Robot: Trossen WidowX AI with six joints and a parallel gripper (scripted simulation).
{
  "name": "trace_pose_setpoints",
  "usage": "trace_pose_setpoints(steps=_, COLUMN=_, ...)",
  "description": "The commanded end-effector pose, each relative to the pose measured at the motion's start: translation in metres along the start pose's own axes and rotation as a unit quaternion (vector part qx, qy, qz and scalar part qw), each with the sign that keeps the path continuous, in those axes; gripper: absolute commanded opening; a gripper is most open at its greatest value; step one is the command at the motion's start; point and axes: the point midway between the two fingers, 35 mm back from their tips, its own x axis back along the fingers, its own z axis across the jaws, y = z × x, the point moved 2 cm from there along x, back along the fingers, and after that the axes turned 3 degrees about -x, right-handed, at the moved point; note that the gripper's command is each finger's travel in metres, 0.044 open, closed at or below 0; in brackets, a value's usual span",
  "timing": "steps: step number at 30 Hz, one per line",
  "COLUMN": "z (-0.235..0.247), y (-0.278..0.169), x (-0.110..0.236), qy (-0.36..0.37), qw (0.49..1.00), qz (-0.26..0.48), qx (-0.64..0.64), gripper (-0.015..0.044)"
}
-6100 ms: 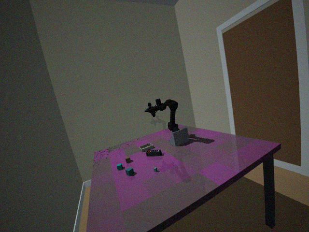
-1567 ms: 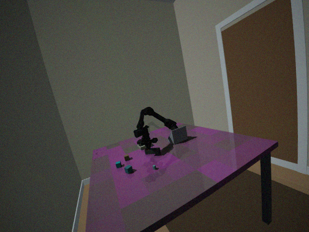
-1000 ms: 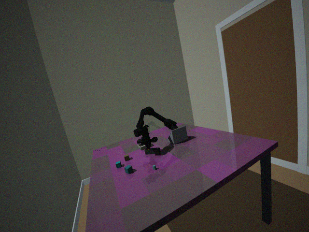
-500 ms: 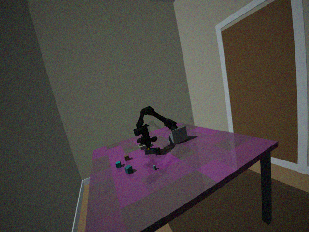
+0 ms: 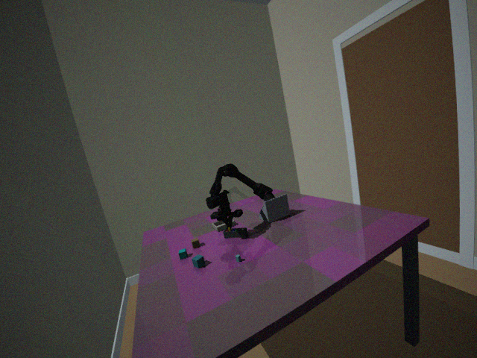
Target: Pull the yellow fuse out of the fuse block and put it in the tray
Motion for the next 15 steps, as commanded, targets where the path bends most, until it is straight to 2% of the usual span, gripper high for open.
trace_pose_setpoints(steps=1, z=0.0001, y=0.0008, x=0.0029, qy=0.002, qw=1.000, qz=-0.002, qx=-0.002, gripper=0.0000)
trace_pose_setpoints(steps=15, z=0.0002, y=0.0006, x=0.0097, qy=0.001, qw=1.000, qz=-0.002, qx=-0.002, gripper=0.0000)
